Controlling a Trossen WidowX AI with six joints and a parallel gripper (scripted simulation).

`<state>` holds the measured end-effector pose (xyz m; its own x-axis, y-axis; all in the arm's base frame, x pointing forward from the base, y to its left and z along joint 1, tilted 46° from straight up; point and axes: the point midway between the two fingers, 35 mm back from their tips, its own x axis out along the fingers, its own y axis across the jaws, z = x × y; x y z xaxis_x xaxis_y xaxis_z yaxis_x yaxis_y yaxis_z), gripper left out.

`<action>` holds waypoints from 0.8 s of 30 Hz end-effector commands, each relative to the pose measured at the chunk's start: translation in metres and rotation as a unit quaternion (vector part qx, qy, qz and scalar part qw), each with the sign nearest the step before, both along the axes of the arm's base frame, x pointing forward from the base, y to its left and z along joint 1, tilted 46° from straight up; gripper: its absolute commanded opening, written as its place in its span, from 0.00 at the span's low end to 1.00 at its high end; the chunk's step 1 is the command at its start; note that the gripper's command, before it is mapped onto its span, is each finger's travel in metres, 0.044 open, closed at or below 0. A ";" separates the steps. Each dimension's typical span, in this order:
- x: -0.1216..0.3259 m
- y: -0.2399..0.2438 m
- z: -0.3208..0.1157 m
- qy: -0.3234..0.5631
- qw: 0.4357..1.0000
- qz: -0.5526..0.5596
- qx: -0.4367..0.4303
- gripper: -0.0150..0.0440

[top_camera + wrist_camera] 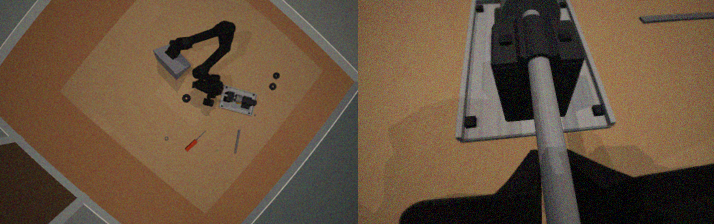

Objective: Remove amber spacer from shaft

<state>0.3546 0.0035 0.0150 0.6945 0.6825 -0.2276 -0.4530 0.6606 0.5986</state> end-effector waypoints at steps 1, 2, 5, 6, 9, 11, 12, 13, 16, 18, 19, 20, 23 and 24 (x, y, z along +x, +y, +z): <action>0.003 0.001 0.002 -0.002 1.000 0.000 0.000 0.25; 0.003 0.001 0.002 -0.002 1.000 0.000 0.000 0.25; 0.004 0.001 0.003 -0.002 1.000 0.000 0.000 0.25; 0.005 0.001 0.003 -0.002 1.000 0.000 0.000 0.25; 0.006 0.001 0.003 -0.002 1.000 0.000 0.000 0.25; 0.006 0.002 0.004 -0.002 1.000 0.000 0.000 0.25; 0.007 0.002 0.004 -0.002 1.000 0.000 0.000 0.25; 0.007 0.002 0.004 -0.002 1.000 0.000 0.000 0.25; 0.008 0.002 0.005 -0.002 1.000 0.000 0.000 0.25; 0.009 0.002 0.005 -0.002 1.000 0.000 0.000 0.25; 0.009 0.002 0.005 -0.002 1.000 0.000 0.000 0.25; 0.009 0.002 0.005 -0.002 1.000 0.000 0.000 0.25; 0.010 0.003 0.006 -0.002 1.000 0.000 0.000 0.25; 0.011 0.003 0.006 -0.002 1.000 0.000 0.000 0.25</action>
<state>0.3624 0.0057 0.0185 0.6947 0.6825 -0.2272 -0.4533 0.6606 0.5984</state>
